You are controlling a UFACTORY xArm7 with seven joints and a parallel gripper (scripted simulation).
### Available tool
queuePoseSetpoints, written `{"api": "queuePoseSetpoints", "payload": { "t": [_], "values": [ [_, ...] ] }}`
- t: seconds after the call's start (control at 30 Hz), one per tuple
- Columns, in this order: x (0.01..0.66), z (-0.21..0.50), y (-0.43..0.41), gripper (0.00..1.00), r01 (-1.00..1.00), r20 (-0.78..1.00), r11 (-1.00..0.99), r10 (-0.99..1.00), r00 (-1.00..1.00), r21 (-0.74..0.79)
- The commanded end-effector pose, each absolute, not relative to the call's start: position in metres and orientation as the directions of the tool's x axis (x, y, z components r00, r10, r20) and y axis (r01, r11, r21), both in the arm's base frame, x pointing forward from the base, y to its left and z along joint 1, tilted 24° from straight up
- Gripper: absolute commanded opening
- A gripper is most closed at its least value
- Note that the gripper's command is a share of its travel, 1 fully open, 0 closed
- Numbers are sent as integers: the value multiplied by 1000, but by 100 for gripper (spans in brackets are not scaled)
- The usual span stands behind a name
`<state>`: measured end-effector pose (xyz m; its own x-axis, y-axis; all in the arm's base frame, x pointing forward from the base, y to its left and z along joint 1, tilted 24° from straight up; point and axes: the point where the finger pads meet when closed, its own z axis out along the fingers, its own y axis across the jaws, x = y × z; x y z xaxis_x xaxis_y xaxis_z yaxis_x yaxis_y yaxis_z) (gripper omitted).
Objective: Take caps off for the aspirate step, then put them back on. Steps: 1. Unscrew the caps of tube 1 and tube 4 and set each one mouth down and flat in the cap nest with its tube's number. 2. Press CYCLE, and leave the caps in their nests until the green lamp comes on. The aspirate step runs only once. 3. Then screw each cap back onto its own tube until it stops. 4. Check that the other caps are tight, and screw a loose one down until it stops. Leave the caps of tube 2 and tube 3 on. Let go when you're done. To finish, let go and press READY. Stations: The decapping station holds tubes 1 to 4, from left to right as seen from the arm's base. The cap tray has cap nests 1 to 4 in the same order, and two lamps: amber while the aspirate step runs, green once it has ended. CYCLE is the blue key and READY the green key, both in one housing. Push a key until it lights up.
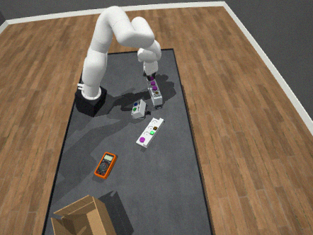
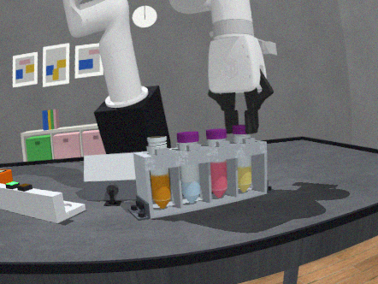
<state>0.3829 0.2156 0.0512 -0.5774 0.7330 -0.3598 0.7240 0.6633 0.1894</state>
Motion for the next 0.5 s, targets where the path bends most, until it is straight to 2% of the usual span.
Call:
{"api": "queuePoseSetpoints", "payload": {
  "t": [0.0,0.13,0.47],
  "values": [
    [384,52,217,0,722,-359,664,733,-578,194],
    [384,52,217,0,722,-359,664,733,-578,194],
    [384,52,217,0,849,-295,448,882,-367,282]
  ]
}}
